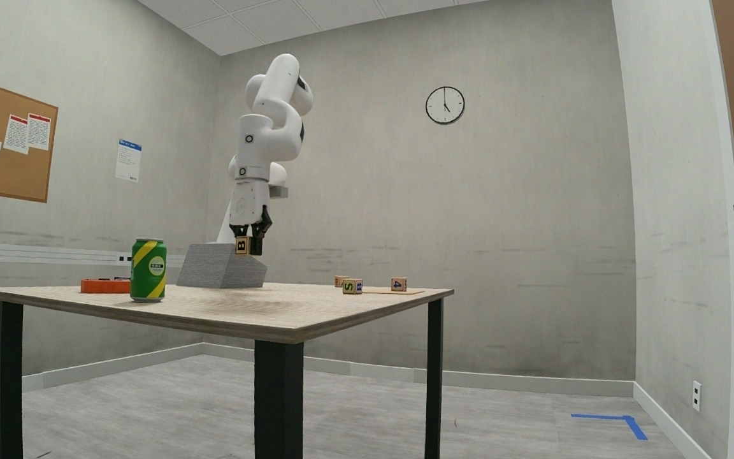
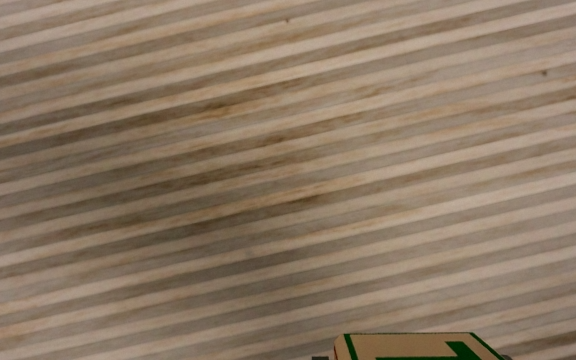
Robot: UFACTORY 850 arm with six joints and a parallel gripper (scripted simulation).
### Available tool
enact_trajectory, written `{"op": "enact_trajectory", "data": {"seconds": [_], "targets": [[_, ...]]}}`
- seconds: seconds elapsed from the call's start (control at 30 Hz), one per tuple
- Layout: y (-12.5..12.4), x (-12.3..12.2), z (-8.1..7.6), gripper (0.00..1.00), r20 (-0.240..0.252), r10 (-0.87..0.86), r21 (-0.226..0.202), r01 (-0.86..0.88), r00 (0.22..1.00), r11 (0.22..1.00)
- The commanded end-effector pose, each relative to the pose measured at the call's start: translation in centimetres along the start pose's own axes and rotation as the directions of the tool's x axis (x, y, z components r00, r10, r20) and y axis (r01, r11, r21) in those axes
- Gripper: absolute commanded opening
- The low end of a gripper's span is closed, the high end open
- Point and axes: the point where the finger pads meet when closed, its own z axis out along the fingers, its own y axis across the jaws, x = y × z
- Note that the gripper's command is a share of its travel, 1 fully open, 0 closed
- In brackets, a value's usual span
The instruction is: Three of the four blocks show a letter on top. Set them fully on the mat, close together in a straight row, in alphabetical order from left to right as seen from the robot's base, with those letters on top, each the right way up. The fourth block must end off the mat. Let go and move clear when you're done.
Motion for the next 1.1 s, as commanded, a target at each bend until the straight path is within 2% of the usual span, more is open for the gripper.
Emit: {"op": "enact_trajectory", "data": {"seconds": [0.0,0.27,0.33,0.4,0.47,0.83,0.9,0.93,1.07], "targets": [[0.5,0.5,-0.2,0.44,0.003,-0.040,-0.002,0.040,0.999,0.999],[3.0,4.4,-0.7,0.44,0.011,-0.295,0.001,0.295,0.955,0.955],[3.0,4.4,-0.7,0.44,0.011,-0.295,0.001,0.295,0.955,0.955],[4.0,6.2,-0.8,0.44,0.014,-0.403,0.004,0.403,0.915,0.915],[4.4,7.0,-0.9,0.44,0.015,-0.446,0.005,0.446,0.895,0.895],[7.1,13.1,-1.2,0.44,0.019,-0.743,0.015,0.743,0.669,0.669],[7.1,13.1,-1.2,0.44,0.019,-0.743,0.015,0.743,0.669,0.669],[7.6,14.6,-1.3,0.44,0.019,-0.800,0.018,0.800,0.599,0.600],[8.2,16.5,-1.4,0.44,0.018,-0.860,0.021,0.860,0.510,0.510]]}}
